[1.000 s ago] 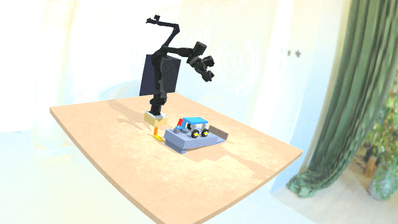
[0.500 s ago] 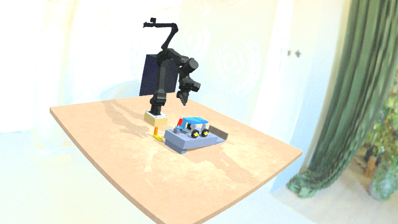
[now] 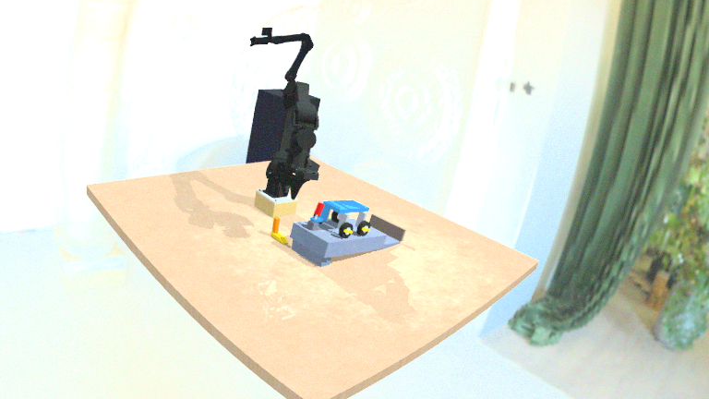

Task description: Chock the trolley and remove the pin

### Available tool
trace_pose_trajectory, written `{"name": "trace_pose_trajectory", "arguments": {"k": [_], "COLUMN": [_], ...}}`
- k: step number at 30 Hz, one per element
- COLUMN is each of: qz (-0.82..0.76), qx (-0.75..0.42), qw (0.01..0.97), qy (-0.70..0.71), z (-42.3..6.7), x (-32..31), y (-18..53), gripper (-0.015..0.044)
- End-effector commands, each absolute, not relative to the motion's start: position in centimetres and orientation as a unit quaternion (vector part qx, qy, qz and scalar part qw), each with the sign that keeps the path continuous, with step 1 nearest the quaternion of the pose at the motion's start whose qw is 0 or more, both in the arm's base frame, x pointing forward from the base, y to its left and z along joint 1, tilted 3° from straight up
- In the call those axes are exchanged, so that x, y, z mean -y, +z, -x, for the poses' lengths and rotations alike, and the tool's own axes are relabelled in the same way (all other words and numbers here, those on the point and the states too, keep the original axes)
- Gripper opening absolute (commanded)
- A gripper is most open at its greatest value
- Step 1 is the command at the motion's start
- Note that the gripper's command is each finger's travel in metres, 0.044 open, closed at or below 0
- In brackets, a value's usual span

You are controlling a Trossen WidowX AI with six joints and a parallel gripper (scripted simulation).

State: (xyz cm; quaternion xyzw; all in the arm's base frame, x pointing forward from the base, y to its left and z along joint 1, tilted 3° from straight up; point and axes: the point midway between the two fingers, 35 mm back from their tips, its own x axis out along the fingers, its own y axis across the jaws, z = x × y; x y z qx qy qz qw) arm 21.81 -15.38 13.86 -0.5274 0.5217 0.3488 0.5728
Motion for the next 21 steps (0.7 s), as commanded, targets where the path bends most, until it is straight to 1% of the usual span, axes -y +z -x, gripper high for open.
{"name": "trace_pose_trajectory", "arguments": {"k": [1,5,13,21], "qz": [0.512,0.503,0.503,0.503], "qx": [-0.506,-0.488,-0.488,-0.488], "qw": [0.54,0.524,0.524,0.524], "qy": [0.436,0.484,0.484,0.484], "z": [-19.0,-17.3,-17.3,-17.6], "x": [15.1,14.8,14.8,14.9], "y": [11.6,10.6,10.6,8.1], "gripper": [0.019,0.019,0.019,0.019]}}
